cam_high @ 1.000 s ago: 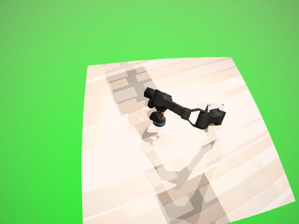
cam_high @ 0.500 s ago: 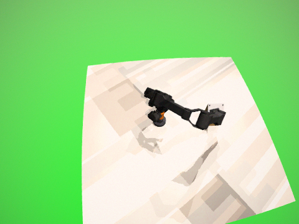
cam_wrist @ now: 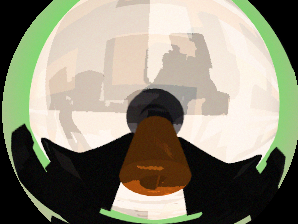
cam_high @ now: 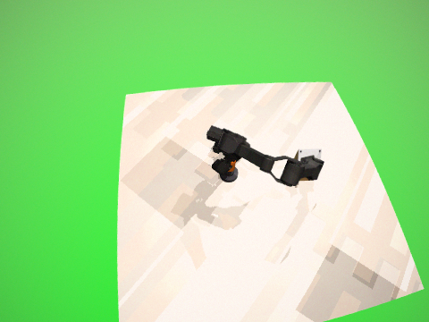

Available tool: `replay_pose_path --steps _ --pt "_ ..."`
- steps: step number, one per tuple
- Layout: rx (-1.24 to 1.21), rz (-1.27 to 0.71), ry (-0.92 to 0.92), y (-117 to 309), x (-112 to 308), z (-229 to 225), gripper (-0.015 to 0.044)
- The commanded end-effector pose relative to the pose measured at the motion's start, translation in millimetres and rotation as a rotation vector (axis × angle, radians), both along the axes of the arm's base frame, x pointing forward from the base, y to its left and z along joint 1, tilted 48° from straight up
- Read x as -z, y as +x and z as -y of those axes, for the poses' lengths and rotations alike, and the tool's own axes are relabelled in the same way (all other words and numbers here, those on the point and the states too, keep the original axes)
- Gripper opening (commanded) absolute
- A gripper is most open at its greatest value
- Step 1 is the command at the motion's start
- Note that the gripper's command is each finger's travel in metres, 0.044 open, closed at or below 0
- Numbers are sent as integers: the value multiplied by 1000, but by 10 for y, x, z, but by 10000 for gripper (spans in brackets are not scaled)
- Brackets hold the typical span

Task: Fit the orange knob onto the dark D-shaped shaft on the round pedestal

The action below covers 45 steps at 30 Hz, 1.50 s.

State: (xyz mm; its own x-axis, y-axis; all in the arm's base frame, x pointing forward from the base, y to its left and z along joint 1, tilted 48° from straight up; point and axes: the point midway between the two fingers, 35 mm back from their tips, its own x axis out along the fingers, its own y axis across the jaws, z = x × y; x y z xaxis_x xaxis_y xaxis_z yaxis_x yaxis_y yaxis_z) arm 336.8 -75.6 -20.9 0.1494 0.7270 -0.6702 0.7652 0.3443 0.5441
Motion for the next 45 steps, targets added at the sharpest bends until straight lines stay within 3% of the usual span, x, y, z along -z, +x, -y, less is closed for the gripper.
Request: replay_pose_path --steps 1,16,23,45 --pt "7 0 -1 -1 1 5 0" --pt "13 -6 0 18 -30 22 0" --pt "148 -152 31 33 -18 37 0" --pt "148 -152 31 10 10 -6 0"
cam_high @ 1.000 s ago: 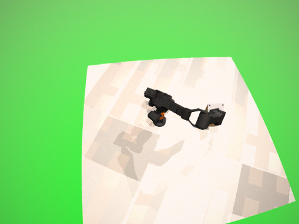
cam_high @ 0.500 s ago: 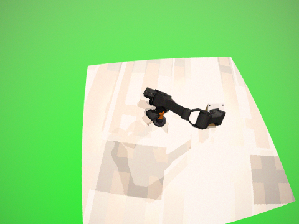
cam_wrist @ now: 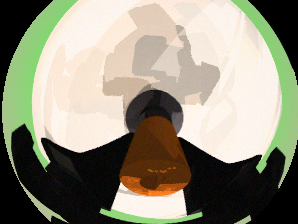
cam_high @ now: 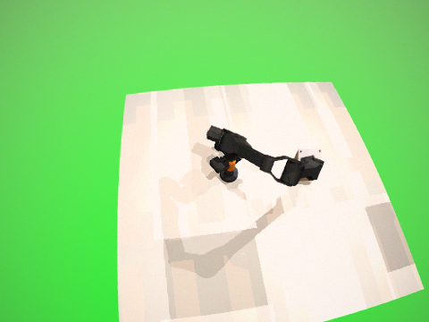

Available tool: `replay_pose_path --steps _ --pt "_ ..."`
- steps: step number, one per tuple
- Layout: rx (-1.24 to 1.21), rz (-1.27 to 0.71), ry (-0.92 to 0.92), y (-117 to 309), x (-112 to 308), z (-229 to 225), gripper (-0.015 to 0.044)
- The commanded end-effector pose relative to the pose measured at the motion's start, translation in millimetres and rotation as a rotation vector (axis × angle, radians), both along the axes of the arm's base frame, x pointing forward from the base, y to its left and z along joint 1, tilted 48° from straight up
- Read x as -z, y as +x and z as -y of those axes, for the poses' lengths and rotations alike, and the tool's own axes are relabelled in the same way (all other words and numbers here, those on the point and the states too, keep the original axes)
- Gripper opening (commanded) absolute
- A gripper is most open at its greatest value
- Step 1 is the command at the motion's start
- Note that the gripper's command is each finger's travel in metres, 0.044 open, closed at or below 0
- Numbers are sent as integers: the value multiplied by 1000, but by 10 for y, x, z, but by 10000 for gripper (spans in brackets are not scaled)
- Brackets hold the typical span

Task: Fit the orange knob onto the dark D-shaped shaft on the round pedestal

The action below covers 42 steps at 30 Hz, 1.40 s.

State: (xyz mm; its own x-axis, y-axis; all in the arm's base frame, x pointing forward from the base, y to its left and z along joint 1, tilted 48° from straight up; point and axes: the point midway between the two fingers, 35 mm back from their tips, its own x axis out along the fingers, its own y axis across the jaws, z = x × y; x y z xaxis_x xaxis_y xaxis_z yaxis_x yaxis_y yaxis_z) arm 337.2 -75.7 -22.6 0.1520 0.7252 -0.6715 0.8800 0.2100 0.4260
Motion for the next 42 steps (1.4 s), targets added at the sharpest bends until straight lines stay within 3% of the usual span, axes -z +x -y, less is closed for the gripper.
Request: replay_pose_path --steps 1,10,17,42 --pt "3 1 1 7 -6 -7 0" --pt "9 -5 2 12 -48 18 0" --pt "144 -151 33 38 -49 29 0" --pt "144 -151 33 18 -49 13 0"
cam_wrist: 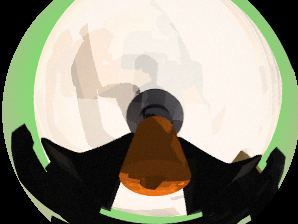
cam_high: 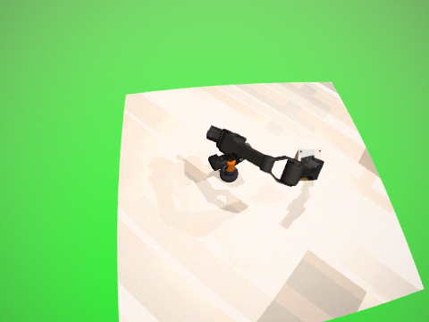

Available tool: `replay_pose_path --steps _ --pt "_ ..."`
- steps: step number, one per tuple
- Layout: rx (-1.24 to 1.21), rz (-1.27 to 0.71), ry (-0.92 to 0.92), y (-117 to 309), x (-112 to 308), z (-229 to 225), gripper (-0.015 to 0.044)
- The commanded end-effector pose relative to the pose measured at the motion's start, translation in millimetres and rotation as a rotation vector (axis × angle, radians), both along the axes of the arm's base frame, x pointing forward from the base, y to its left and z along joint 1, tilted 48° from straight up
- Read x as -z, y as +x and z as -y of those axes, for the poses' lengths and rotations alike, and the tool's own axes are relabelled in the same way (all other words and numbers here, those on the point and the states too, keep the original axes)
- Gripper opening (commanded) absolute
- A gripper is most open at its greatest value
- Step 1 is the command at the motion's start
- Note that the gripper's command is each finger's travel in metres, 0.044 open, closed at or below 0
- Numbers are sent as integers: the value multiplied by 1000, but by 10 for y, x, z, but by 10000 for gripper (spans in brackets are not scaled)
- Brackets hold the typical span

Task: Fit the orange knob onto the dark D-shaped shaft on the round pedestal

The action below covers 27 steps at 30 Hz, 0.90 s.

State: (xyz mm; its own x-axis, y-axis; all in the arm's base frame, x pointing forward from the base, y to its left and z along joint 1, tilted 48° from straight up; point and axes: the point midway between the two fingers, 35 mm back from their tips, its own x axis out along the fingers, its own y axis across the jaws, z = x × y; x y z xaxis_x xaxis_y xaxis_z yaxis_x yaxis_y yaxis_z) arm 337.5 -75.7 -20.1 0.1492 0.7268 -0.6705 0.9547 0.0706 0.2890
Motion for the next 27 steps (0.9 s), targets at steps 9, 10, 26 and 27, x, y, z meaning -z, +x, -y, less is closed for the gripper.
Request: replay_pose_path --steps 9,10,26,27 --pt "5 3 -1 18 -5 15 0" --pt "5 3 -1 16 -2 13 0" --pt "5 3 -1 12 10 -14 0" --pt "5 3 -1 11 5 -3 0"
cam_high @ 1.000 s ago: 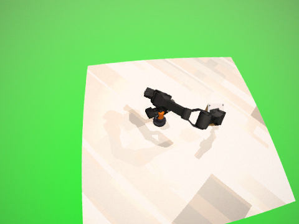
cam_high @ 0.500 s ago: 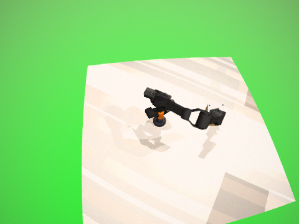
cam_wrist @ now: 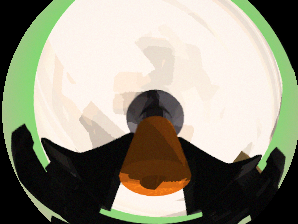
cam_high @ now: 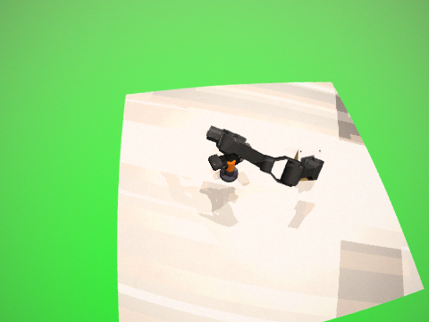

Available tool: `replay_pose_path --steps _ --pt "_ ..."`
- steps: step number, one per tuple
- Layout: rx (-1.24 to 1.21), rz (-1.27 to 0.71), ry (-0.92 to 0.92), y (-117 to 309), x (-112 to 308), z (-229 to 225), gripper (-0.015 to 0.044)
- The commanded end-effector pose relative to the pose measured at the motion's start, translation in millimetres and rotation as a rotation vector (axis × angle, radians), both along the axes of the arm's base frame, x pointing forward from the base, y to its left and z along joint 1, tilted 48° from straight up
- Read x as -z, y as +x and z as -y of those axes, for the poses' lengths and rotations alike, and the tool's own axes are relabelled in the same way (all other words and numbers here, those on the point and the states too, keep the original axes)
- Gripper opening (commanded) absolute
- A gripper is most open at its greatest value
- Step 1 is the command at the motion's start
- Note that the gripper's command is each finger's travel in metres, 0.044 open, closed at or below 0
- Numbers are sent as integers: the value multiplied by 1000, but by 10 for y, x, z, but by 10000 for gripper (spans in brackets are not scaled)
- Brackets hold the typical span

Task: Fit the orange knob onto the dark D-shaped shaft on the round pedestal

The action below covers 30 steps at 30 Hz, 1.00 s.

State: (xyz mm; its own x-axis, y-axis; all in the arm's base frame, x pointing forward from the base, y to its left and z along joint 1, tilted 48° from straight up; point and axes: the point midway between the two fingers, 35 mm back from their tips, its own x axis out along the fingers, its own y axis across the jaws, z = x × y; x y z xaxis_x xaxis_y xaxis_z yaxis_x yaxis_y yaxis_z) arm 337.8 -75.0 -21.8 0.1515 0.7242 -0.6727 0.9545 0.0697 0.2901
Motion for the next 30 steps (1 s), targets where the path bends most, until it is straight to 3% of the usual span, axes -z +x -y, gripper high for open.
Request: replay_pose_path --steps 1,13,30 --pt "3 2 2 8 -19 13 0" --pt "144 -150 34 24 -27 53 0" --pt "144 -150 35 25 14 18 0"
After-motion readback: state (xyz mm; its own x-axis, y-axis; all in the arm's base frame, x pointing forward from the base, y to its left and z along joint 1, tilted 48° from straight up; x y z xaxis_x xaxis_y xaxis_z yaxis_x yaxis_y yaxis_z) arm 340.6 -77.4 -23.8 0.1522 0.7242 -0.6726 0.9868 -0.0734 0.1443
